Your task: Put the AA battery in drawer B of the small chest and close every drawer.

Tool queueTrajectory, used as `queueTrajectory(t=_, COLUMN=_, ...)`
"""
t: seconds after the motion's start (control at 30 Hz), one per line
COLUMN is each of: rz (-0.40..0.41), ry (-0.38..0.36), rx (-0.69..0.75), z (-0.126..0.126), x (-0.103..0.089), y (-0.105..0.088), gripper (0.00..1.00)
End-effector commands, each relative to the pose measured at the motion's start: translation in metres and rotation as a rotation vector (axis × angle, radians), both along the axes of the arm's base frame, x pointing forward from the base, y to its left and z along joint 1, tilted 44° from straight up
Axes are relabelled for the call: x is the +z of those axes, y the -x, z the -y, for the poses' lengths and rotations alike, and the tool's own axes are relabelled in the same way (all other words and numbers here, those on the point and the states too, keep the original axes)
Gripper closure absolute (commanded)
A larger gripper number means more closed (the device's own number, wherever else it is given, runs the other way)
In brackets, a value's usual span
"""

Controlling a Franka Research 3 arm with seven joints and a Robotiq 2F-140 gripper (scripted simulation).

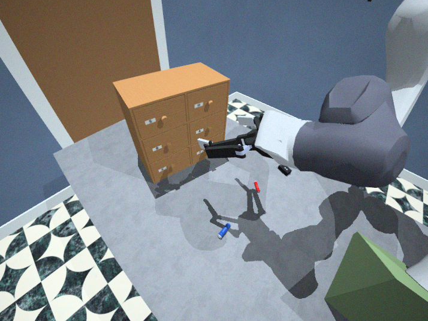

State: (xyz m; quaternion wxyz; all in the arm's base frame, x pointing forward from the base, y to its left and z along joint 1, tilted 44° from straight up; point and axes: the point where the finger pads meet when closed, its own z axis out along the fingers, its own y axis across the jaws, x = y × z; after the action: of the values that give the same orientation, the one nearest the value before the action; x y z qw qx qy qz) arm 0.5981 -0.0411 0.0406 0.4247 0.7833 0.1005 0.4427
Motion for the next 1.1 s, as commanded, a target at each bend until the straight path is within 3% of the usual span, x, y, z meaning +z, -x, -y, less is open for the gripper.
queueTrajectory(t=0.0, rz=0.139, ry=-0.05, rx=0.02, z=0.0041, x=0.0074, y=-0.0089, gripper=0.0)
queueTrajectory(t=1.07, rz=0.167, ry=-0.038, rx=0.053, z=0.0077, x=0.0052, y=-0.0119, gripper=0.0)
